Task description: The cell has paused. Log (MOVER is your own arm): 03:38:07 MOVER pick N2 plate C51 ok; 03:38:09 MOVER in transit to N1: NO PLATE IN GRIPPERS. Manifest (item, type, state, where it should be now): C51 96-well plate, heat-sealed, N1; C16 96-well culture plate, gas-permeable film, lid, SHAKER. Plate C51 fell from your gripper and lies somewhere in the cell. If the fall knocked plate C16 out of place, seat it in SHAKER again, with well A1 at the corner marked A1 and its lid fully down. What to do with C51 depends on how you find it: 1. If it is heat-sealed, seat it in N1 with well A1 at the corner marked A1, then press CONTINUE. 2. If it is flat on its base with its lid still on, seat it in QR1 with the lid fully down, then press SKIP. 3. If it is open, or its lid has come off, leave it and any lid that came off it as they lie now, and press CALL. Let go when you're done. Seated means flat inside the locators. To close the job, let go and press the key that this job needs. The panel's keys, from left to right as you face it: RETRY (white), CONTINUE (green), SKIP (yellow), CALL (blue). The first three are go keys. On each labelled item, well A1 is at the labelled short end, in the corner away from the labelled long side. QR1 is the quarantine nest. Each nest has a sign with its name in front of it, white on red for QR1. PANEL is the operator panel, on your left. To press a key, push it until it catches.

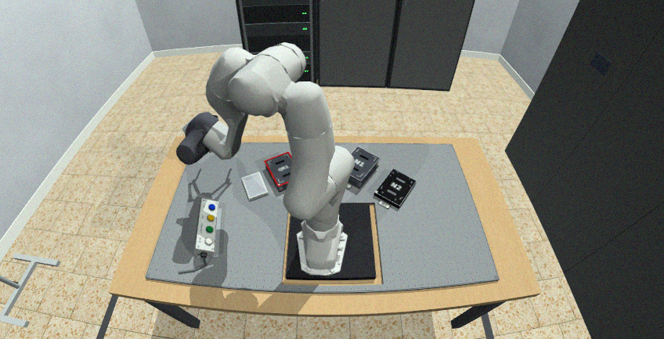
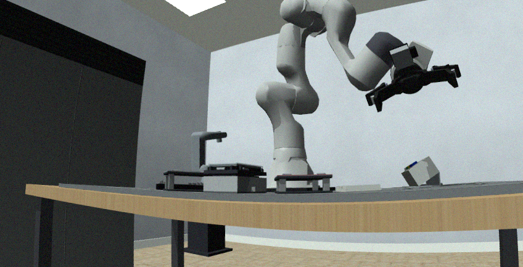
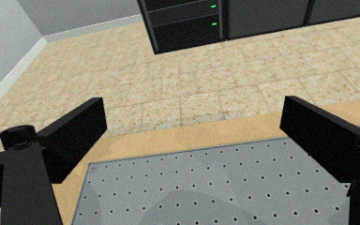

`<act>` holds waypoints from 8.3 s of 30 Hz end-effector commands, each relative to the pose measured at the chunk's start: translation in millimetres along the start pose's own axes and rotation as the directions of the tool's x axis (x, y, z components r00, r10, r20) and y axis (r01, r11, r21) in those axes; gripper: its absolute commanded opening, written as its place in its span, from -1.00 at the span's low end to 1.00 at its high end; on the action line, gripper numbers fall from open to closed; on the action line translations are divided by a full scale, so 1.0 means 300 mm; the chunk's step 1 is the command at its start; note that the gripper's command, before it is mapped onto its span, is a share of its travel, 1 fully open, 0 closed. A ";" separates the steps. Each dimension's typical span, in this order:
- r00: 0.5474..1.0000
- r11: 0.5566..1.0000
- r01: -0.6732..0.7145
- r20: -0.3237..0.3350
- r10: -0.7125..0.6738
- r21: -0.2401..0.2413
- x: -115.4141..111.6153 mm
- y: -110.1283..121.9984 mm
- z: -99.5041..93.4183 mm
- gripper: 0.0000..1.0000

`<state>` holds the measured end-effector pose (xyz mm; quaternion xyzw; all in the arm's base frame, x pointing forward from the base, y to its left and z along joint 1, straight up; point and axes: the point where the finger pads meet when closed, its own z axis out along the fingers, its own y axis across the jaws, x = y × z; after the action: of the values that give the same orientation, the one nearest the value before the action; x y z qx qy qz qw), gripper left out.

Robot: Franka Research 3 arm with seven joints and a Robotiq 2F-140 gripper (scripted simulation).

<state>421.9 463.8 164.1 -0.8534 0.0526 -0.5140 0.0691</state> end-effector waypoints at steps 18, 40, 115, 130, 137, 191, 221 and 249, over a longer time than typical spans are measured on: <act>1.000 1.000 0.000 0.000 0.000 0.000 0.000 0.000 0.000 1.00; 1.000 1.000 -0.006 -0.007 0.006 -0.028 -0.009 0.029 0.043 1.00; 0.444 0.714 -0.214 0.585 0.679 -0.666 1.169 1.361 -0.090 1.00; 0.451 0.783 -0.183 0.658 0.604 -0.594 1.050 1.178 -0.082 1.00; 0.454 0.829 -0.157 0.707 0.543 -0.536 0.947 1.045 -0.092 1.00; 0.462 0.985 0.170 0.886 -0.043 -0.040 -0.249 0.567 -0.568 1.00; 0.462 0.984 0.171 0.886 -0.045 -0.039 -0.252 0.569 -0.569 -0.80; 0.341 0.866 0.356 0.814 -0.471 0.352 -0.252 0.568 -0.569 -0.80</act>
<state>230.8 297.7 147.7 -0.9865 -0.1635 -0.0028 -0.0028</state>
